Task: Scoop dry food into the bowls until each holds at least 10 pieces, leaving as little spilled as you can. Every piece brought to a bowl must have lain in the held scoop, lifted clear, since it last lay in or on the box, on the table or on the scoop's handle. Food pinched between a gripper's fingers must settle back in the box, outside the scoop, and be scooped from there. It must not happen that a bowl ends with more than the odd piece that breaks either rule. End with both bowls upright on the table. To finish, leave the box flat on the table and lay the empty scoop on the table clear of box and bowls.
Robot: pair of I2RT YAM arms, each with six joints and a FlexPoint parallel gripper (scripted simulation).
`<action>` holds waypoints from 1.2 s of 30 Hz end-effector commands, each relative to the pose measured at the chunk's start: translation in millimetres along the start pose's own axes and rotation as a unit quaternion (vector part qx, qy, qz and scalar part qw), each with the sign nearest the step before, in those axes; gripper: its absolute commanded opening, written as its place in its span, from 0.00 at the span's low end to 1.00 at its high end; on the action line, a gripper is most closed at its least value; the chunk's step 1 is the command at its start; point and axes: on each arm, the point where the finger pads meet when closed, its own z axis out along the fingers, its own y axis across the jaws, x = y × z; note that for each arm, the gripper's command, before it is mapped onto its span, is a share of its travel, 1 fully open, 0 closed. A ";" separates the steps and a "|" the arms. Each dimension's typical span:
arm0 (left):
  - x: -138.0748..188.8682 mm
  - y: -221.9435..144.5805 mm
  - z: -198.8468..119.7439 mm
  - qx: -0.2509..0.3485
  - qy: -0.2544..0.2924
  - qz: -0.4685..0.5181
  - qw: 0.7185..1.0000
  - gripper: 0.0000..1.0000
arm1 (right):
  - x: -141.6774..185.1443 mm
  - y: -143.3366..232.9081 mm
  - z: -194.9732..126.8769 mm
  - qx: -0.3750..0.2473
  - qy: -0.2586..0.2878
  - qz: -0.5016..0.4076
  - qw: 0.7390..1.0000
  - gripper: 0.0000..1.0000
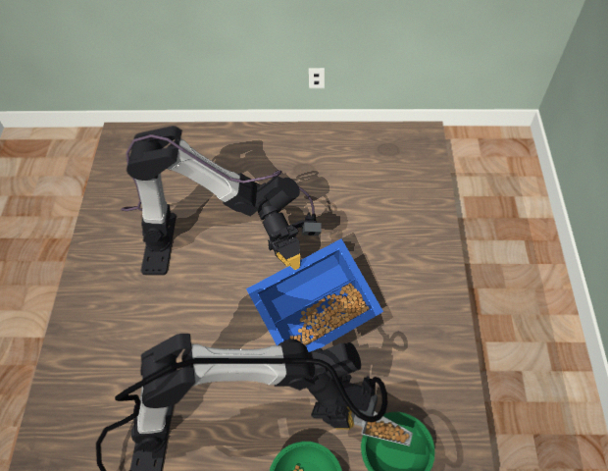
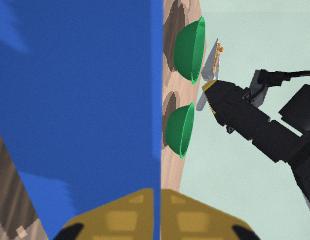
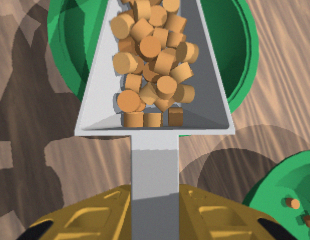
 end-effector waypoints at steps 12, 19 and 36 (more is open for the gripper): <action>5.3 3.5 2.1 0.001 0.006 0.013 1.000 0.00 | -24.2 -6.7 -12.1 -0.051 0.034 0.036 0.997 0.00; 5.3 3.5 2.1 0.001 0.006 0.013 1.000 0.00 | -23.7 -6.8 -10.4 -0.066 0.055 0.042 0.995 0.00; 5.3 3.5 2.1 0.001 0.006 0.013 1.000 0.00 | -38.5 -3.7 -21.4 -0.103 0.059 0.057 0.991 0.00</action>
